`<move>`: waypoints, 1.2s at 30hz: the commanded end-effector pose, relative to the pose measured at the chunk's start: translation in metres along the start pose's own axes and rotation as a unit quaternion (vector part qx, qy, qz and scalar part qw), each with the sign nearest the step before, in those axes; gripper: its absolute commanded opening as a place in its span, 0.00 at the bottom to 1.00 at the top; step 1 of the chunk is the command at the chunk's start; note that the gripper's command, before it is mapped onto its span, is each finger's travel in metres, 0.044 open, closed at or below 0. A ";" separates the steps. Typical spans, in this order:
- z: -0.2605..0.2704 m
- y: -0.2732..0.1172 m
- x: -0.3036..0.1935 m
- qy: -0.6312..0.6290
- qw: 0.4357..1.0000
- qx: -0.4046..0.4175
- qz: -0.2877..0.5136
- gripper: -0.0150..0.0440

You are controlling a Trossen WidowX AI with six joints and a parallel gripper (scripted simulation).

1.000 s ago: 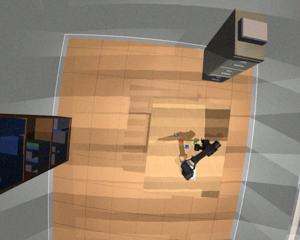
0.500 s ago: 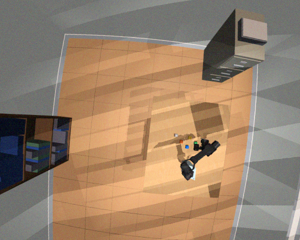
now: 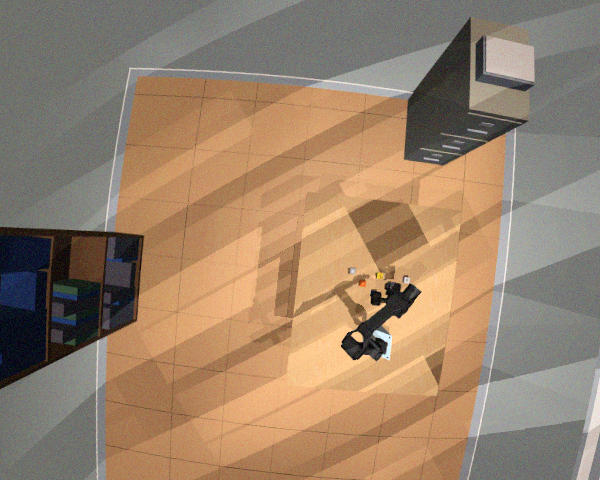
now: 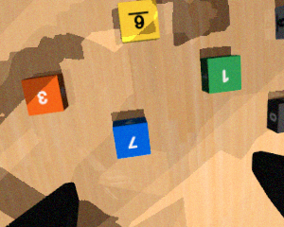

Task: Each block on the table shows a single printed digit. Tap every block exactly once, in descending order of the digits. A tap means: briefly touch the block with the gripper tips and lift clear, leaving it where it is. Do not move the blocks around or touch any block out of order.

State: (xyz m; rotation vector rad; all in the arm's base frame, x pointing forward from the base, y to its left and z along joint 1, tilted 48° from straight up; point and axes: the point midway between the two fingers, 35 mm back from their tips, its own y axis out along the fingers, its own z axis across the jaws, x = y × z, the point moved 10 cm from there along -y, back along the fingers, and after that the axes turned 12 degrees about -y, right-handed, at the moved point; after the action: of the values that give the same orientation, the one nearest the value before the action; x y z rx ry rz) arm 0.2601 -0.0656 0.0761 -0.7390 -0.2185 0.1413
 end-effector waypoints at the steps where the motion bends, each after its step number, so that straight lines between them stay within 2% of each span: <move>1: 0.017 0.003 -0.008 0.008 1.000 0.005 0.002 0.93; 23: 0.018 0.003 -0.007 0.008 1.000 0.005 0.002 0.93; 29: 0.076 0.003 0.037 0.008 1.000 0.006 0.002 0.93; 36: 0.078 0.003 0.039 0.008 1.000 0.006 0.002 0.93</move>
State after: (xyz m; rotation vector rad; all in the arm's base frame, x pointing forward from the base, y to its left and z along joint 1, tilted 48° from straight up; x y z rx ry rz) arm 0.2761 -0.0083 0.1316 -0.7318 -0.2059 0.1436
